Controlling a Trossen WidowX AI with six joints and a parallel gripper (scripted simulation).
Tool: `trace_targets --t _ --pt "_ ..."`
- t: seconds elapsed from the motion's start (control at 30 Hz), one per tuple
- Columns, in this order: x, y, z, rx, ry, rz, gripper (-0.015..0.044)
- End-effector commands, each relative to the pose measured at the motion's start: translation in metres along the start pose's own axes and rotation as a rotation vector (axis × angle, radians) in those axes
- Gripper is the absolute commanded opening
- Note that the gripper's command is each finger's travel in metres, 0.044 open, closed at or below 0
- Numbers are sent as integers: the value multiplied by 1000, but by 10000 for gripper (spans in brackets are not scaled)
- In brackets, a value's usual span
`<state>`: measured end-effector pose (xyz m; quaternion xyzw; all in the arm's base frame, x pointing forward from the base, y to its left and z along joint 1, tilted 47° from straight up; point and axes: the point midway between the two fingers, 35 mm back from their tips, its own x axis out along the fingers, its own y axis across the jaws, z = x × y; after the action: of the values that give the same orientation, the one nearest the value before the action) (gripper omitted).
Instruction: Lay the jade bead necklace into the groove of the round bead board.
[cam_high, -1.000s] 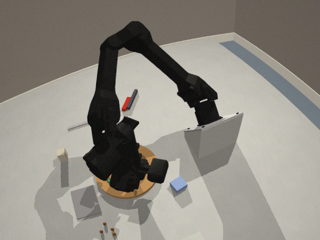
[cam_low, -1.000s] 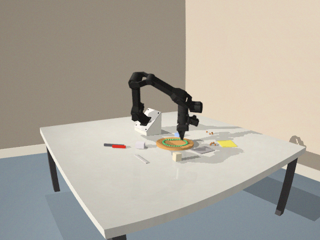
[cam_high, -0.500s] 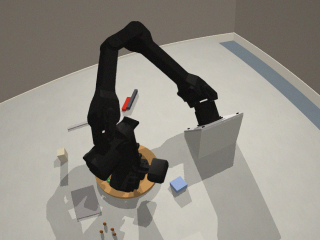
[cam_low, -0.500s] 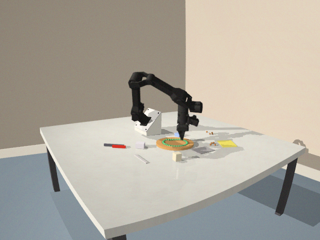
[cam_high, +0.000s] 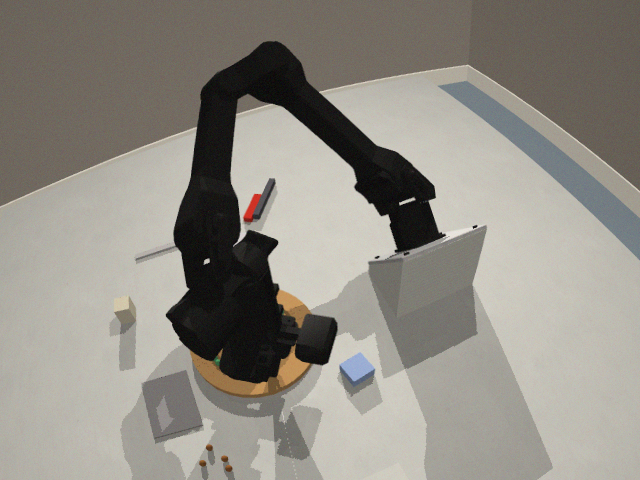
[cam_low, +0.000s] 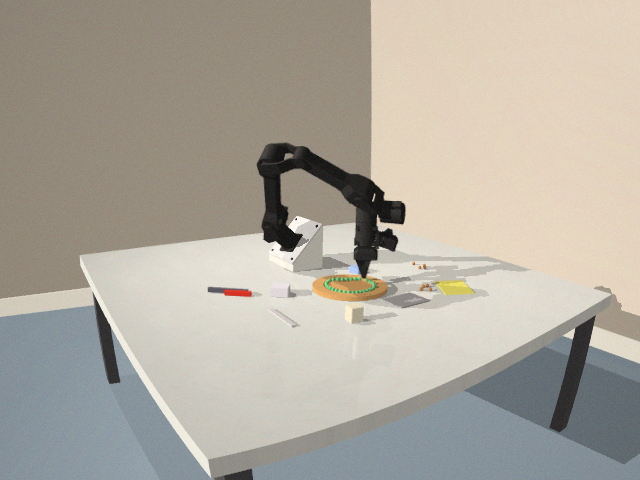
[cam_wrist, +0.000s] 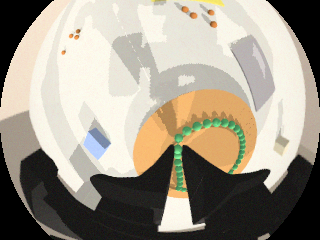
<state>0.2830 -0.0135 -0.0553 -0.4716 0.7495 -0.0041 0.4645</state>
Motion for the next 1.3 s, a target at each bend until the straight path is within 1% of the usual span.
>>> trace_targets --t 0.0,0.3,0.57,1.1,1.13,1.27 --pt "-2 4 2 2 -1 0 0" --pt "-1 8 3 2 -1 0 0" --pt "7 8 3 2 -1 0 0" --pt "-1 8 3 3 -2 0 420" --pt "2 7 3 3 -1 -1 440" --pt "-2 7 3 2 -1 0 440"
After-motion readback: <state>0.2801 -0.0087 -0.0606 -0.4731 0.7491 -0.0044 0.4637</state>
